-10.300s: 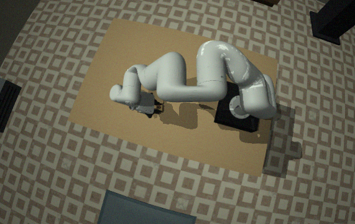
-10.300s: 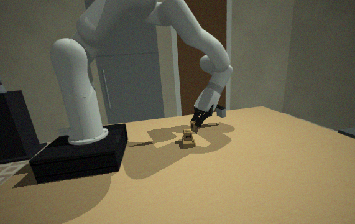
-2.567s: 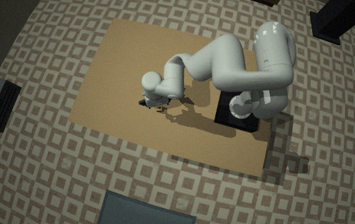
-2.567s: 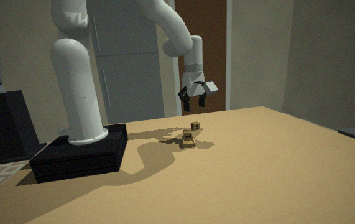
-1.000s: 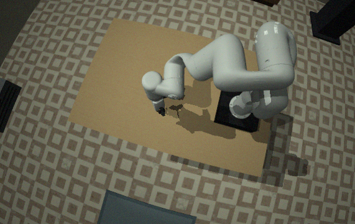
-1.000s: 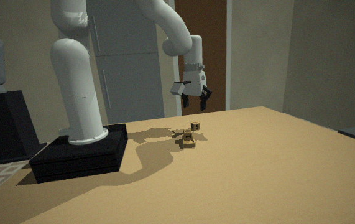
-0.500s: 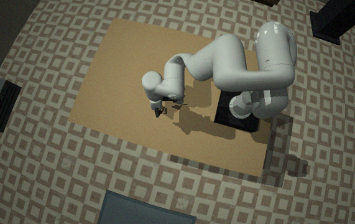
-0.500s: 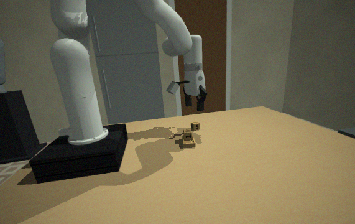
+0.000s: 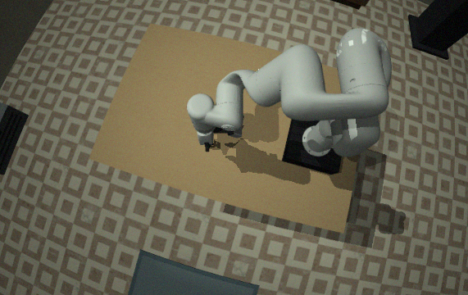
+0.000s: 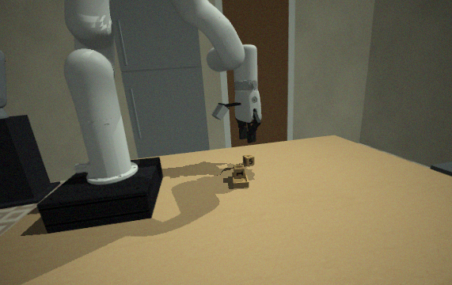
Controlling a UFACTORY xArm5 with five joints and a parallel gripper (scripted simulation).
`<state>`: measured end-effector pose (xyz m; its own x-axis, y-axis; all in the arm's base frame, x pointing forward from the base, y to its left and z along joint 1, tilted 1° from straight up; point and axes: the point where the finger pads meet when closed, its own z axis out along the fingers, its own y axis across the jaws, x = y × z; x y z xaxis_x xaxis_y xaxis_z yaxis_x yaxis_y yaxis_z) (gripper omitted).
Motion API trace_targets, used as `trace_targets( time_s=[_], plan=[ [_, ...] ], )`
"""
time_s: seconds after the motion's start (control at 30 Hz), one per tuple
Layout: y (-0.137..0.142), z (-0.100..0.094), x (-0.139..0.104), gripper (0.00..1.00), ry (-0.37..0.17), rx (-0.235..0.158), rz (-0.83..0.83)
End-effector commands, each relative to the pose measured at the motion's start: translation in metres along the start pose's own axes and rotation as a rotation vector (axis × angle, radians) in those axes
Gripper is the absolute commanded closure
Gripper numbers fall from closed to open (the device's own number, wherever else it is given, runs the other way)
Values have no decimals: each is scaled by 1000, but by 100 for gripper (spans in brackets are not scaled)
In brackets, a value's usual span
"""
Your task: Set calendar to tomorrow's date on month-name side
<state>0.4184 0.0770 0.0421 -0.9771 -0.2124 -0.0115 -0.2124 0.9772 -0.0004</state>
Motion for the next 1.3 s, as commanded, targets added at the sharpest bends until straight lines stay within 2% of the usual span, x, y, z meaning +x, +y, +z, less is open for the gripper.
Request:
trace_targets(
  time_s=[0.0,1.27],
  plan=[
    [0,-1,-1,51,-4,0,0],
    [0,4,-1,51,-3,0,0]
  ],
)
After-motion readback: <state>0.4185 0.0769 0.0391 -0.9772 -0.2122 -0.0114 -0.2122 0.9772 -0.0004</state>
